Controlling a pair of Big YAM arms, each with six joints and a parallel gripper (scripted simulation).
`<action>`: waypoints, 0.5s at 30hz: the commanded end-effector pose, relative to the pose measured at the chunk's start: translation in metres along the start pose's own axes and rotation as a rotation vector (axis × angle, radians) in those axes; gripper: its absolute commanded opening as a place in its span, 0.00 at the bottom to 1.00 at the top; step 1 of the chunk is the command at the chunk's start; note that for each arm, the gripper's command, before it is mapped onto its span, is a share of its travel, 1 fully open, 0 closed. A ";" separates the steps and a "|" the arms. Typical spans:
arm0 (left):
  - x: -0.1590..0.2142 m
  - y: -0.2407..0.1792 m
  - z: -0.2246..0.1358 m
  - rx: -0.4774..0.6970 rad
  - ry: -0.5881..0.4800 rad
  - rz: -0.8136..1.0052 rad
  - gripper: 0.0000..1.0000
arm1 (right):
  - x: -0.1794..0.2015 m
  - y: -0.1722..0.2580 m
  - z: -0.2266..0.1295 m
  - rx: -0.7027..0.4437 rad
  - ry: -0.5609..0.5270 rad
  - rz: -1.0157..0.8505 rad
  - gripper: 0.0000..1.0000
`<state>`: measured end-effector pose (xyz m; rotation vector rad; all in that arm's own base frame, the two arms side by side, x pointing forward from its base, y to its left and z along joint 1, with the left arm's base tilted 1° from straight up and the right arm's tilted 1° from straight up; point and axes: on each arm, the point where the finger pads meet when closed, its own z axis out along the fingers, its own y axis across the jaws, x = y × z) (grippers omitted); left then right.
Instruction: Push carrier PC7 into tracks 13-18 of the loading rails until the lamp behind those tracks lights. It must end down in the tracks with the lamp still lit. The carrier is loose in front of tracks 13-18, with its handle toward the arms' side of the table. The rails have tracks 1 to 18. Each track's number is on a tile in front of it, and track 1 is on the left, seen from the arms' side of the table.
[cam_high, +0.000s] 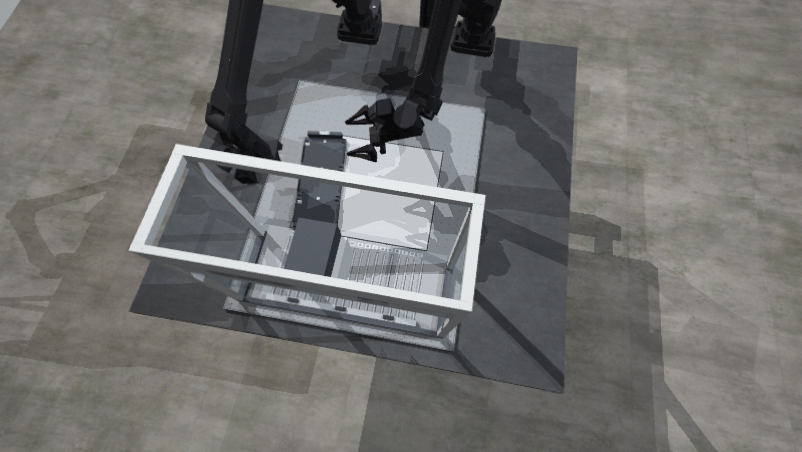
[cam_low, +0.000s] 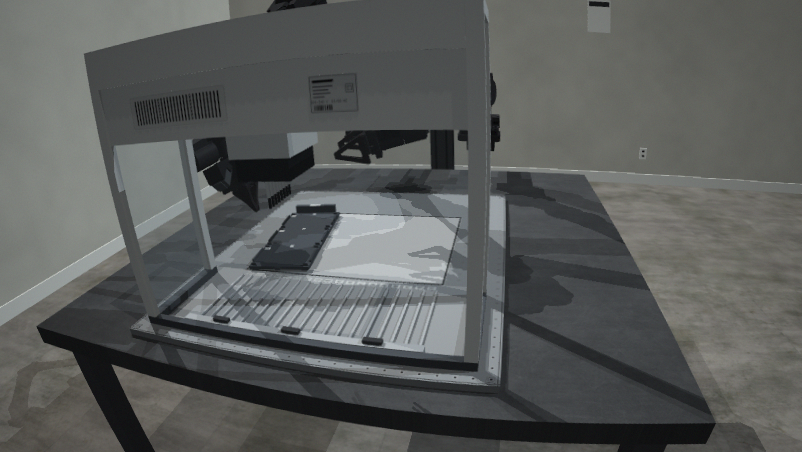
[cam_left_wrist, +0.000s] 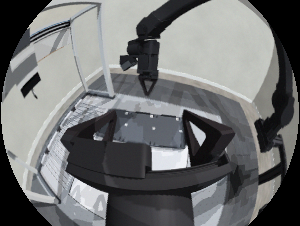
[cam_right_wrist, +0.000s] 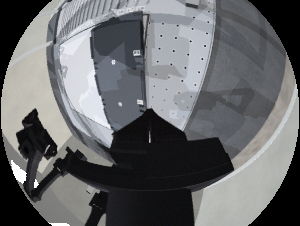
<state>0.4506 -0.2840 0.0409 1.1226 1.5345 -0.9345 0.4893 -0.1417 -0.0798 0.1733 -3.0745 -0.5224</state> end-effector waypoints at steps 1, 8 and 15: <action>-0.003 0.014 0.013 -0.007 -0.027 0.003 1.00 | -0.016 -0.005 -0.007 0.007 -0.012 -0.033 0.00; 0.008 0.012 0.018 -0.004 -0.024 -0.021 1.00 | -0.010 -0.005 0.025 0.003 0.000 -0.041 0.00; 0.017 0.015 0.019 -0.015 -0.014 -0.038 1.00 | -0.014 -0.014 0.040 0.007 -0.007 -0.041 0.00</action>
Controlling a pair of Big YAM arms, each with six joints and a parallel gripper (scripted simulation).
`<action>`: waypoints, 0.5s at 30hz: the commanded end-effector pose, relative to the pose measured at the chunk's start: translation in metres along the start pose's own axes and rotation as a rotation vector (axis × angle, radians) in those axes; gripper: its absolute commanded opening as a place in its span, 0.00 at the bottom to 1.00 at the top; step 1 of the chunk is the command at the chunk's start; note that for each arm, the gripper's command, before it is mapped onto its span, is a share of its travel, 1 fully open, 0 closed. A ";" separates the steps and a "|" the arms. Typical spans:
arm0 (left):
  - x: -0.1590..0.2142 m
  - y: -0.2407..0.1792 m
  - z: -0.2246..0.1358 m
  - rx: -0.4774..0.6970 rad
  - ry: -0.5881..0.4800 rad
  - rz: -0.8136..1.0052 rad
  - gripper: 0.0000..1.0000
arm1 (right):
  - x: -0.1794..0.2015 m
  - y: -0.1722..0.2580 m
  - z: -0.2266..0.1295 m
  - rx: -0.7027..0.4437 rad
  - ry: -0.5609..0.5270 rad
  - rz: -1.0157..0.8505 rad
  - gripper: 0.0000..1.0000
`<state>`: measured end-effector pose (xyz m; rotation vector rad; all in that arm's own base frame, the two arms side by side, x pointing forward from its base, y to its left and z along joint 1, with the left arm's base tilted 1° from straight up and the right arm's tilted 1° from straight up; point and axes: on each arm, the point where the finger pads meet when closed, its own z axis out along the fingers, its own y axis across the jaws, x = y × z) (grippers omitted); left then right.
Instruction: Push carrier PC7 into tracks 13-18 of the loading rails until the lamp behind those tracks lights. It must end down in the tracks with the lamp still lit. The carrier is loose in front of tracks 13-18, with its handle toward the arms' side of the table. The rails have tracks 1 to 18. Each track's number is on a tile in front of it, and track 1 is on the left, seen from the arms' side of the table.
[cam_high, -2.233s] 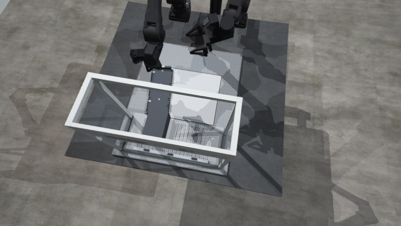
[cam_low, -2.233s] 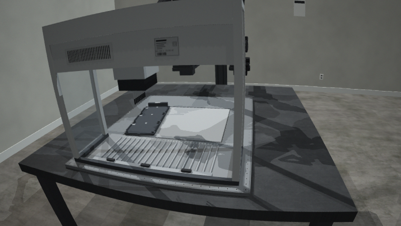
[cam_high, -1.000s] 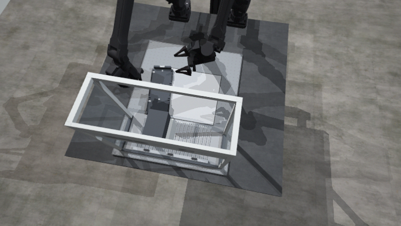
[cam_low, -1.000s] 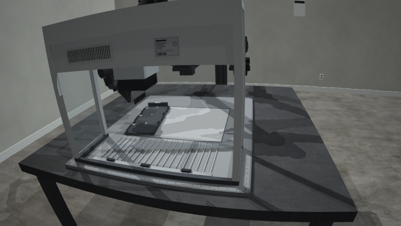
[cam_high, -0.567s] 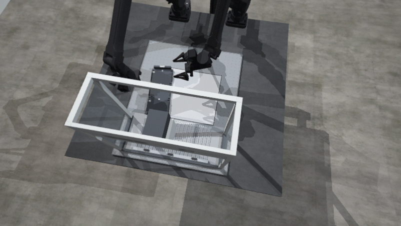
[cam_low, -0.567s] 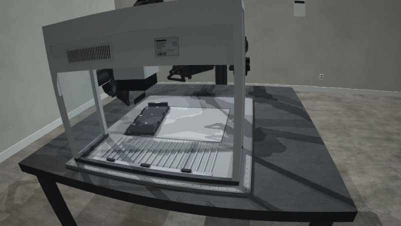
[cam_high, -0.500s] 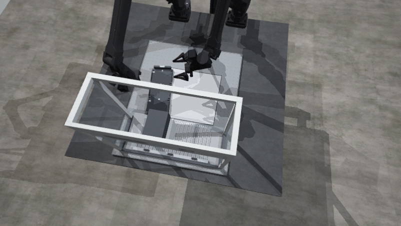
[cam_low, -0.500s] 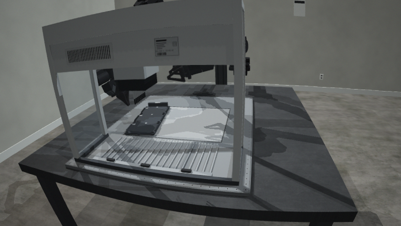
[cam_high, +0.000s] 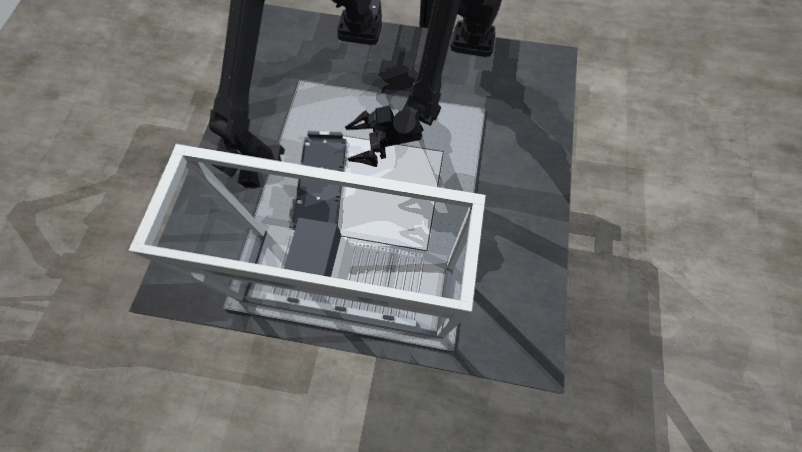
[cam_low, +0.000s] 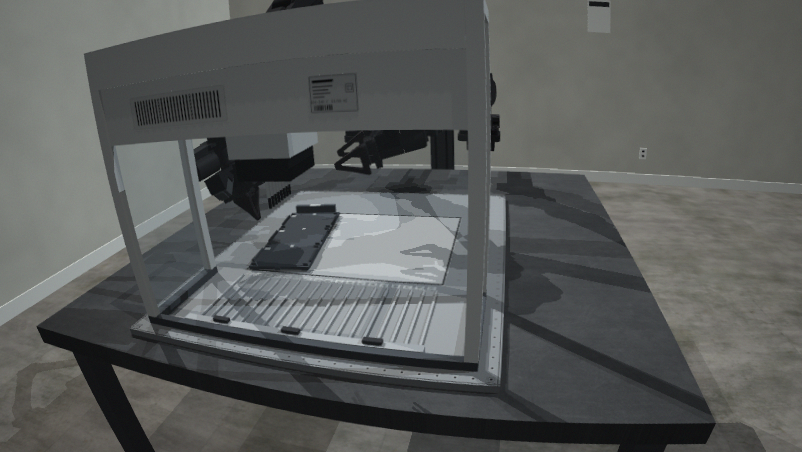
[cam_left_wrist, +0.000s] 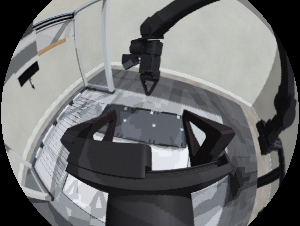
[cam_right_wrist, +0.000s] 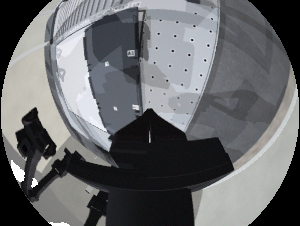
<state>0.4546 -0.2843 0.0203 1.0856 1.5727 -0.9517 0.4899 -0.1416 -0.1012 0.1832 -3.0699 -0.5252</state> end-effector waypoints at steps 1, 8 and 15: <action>-0.001 0.009 0.014 0.001 -0.016 0.004 1.00 | -0.018 -0.009 0.019 0.014 -0.019 -0.038 0.00; 0.010 0.009 0.018 -0.006 -0.005 -0.018 1.00 | -0.017 -0.013 0.029 0.014 -0.019 -0.037 0.00; 0.018 0.013 0.017 -0.018 -0.002 -0.036 1.00 | -0.017 -0.016 0.036 0.014 -0.019 -0.036 0.00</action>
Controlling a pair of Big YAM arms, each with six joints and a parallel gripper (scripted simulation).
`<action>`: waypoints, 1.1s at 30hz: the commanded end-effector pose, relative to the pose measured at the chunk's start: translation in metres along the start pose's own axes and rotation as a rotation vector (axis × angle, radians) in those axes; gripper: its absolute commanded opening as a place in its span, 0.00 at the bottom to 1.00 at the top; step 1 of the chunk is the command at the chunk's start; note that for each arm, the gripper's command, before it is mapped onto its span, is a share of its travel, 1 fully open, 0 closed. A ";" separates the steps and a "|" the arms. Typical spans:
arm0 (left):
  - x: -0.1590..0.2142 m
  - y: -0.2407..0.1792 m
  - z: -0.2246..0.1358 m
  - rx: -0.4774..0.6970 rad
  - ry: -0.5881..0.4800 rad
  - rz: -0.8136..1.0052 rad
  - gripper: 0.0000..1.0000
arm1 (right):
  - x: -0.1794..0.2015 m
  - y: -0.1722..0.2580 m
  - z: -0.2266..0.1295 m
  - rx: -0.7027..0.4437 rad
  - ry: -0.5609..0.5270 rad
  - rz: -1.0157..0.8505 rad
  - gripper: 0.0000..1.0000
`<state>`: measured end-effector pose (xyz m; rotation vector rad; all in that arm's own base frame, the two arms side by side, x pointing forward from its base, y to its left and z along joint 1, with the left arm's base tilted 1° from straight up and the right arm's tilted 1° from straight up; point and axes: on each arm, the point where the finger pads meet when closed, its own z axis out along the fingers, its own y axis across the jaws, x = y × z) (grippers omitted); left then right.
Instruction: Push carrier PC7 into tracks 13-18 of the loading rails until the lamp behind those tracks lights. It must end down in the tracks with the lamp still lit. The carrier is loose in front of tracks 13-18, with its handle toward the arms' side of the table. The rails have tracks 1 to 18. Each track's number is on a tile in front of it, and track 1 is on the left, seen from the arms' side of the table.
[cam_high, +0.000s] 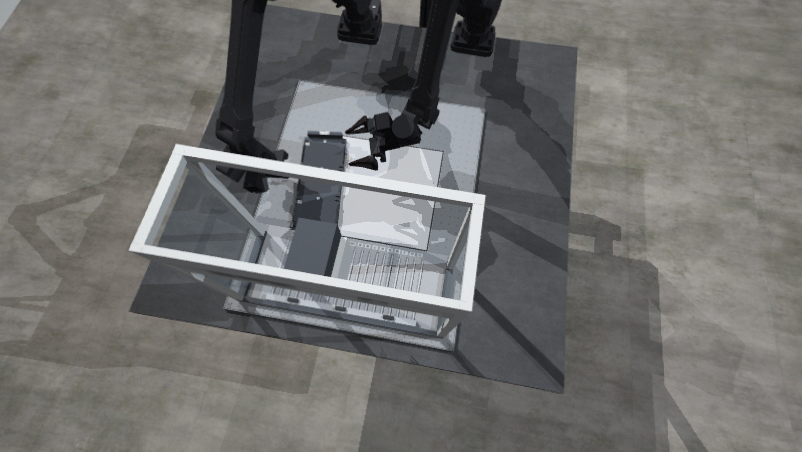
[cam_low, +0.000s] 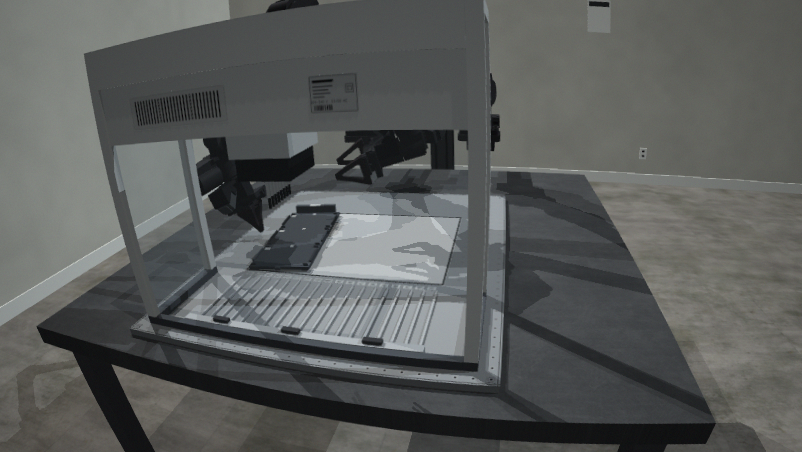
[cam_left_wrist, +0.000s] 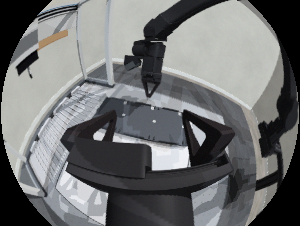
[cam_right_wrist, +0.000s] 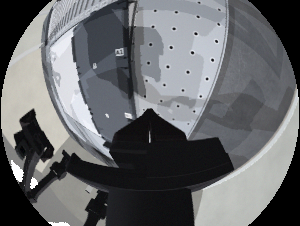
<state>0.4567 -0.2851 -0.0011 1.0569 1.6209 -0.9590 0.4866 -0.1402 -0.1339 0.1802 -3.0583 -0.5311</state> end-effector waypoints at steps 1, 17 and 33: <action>-0.002 0.009 0.012 -0.002 -0.020 0.003 1.00 | -0.020 -0.007 0.005 0.020 -0.028 -0.039 0.00; 0.032 0.011 -0.003 -0.044 -0.003 -0.091 1.00 | -0.007 0.012 0.016 0.007 -0.013 -0.028 0.00; 0.042 0.012 -0.028 -0.084 -0.038 -0.181 1.00 | -0.012 0.032 0.014 0.015 -0.031 -0.032 0.00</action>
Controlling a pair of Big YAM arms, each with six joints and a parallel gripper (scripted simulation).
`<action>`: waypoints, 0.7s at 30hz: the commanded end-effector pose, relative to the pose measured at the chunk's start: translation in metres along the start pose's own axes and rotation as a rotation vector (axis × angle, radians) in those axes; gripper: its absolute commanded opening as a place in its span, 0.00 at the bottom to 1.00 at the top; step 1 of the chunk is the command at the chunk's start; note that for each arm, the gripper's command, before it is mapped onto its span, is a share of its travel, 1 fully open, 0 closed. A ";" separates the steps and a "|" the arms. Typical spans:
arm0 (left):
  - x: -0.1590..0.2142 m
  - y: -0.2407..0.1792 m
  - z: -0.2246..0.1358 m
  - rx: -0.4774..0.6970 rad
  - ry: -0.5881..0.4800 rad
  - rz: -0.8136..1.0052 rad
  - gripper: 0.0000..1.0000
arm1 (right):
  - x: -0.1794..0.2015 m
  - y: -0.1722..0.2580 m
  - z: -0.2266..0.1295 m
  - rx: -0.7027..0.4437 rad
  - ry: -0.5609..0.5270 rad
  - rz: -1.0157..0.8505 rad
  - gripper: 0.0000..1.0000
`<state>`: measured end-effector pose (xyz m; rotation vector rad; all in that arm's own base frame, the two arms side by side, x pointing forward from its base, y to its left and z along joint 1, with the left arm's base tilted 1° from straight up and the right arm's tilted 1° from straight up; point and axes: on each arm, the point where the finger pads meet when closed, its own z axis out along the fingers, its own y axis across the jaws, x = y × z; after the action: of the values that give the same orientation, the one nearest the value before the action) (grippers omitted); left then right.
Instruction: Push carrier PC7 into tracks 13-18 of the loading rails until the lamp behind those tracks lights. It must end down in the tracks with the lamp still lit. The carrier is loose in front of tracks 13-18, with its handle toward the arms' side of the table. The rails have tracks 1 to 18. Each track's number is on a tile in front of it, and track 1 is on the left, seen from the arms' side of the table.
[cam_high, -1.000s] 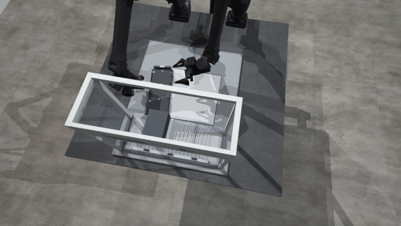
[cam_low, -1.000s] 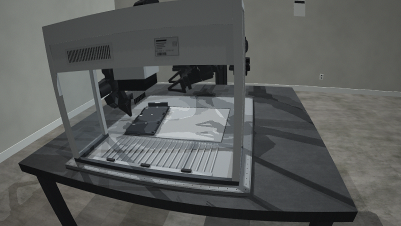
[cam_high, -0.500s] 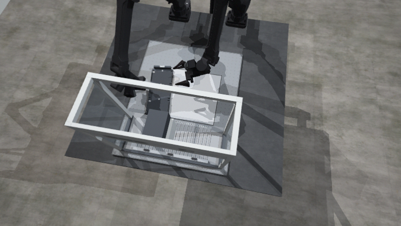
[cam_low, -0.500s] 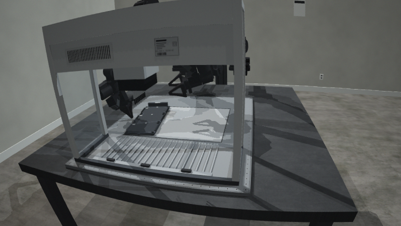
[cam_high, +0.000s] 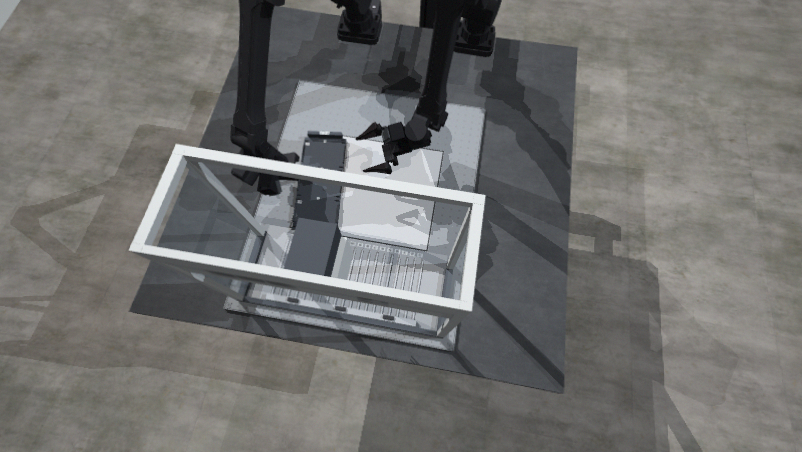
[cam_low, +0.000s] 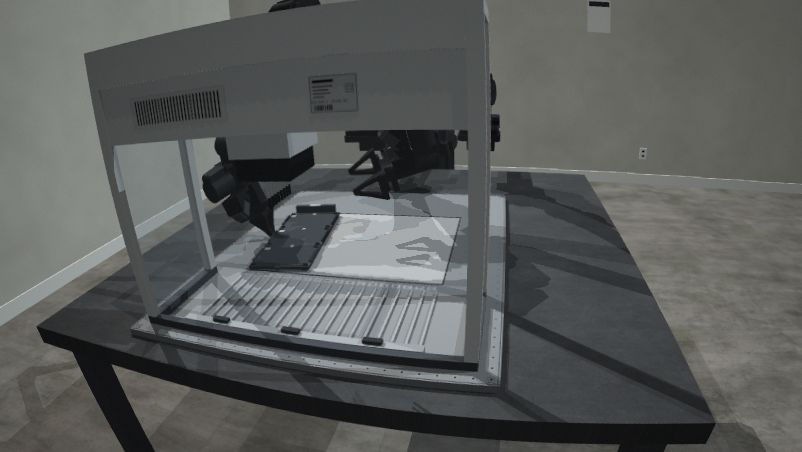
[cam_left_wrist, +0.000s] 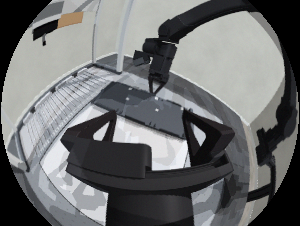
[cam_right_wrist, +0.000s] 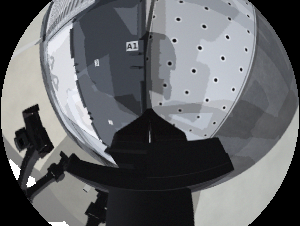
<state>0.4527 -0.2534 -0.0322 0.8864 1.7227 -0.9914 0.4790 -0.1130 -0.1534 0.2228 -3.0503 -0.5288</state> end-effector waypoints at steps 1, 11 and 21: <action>0.003 0.004 -0.005 -0.008 -0.023 -0.038 1.00 | -0.016 0.014 -0.013 0.014 -0.040 -0.006 0.00; -0.003 0.001 -0.002 0.001 -0.041 -0.039 1.00 | -0.022 0.020 -0.016 0.020 -0.052 -0.010 0.00; -0.004 0.001 -0.001 0.000 -0.042 -0.038 1.00 | -0.015 0.023 -0.008 0.012 -0.037 -0.005 0.00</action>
<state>0.4563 -0.2511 -0.0231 0.8369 1.7074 -1.0149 0.4790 -0.1130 -0.1530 0.1877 -3.0659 -0.5155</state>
